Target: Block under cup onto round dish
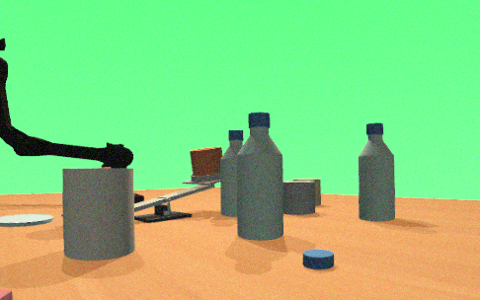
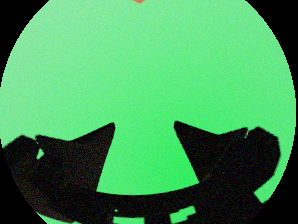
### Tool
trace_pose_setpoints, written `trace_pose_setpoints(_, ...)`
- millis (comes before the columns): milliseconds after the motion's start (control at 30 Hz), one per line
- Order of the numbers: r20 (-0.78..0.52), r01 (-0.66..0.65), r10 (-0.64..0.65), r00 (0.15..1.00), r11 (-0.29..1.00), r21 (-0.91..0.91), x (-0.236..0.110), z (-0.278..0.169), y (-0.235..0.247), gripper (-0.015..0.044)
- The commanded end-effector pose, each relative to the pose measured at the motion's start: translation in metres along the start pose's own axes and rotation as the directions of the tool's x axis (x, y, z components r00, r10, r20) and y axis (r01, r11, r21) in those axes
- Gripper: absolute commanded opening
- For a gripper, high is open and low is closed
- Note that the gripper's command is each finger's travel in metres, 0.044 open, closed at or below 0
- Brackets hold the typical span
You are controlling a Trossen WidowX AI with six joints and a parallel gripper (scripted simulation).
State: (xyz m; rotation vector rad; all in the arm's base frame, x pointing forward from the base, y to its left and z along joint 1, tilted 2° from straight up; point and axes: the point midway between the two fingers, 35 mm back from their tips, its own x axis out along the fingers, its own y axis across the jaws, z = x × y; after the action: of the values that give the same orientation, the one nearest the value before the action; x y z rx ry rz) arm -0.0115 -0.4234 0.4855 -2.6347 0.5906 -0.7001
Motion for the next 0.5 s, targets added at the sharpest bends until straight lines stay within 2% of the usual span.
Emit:
trace_pose_setpoints(0,-0.002,0.0,0.0,1.0,1.0,-0.005,0.0,-0.001,-0.001,0.0426)
trace_pose_setpoints(33,-0.009,0.0,0.0,1.0,1.0,-0.021,-0.002,-0.003,-0.003,0.044)
trace_pose_setpoints(467,-0.162,-0.04,-0.029,0.986,0.912,-0.408,-0.037,-0.046,-0.059,0.044)
